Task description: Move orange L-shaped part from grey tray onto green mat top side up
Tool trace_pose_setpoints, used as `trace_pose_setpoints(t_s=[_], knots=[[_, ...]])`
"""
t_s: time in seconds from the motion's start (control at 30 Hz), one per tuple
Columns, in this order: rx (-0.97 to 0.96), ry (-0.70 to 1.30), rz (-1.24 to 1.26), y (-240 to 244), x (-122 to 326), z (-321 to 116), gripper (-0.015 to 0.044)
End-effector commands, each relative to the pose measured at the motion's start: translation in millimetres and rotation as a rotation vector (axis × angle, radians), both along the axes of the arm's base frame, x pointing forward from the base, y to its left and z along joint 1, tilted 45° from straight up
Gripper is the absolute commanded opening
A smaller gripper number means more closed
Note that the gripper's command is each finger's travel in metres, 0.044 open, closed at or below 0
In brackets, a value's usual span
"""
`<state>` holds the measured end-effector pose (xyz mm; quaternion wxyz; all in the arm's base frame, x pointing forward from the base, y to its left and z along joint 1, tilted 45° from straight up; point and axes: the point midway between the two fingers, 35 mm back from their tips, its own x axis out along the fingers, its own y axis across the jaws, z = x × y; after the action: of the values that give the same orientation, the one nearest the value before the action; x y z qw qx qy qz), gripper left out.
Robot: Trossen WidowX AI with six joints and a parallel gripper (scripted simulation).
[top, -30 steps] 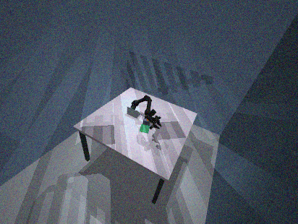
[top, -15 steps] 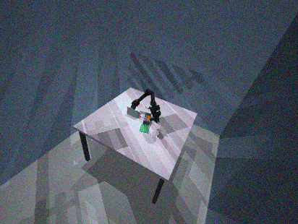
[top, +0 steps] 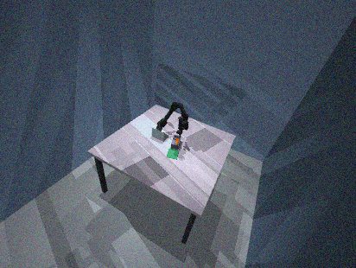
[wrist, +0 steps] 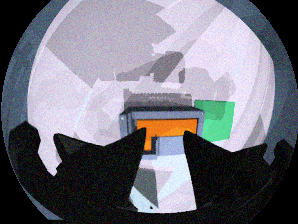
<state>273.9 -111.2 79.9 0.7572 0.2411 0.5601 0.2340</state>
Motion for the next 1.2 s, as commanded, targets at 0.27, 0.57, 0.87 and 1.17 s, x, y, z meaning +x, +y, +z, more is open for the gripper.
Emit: trace_pose_setpoints(t_s=[0.27,0.57,0.87,1.17], knots=[[0.042,0.033,0.147,43.3,-35.0,13.5,0.0180],[0.046,0.031,0.148,86.1,-27.7,-28.9,0.0180],[0.045,0.031,0.148,92.0,-26.0,-35.4,0.0180],[0.046,0.030,0.147,102.3,-23.7,-46.0,0.0180]])
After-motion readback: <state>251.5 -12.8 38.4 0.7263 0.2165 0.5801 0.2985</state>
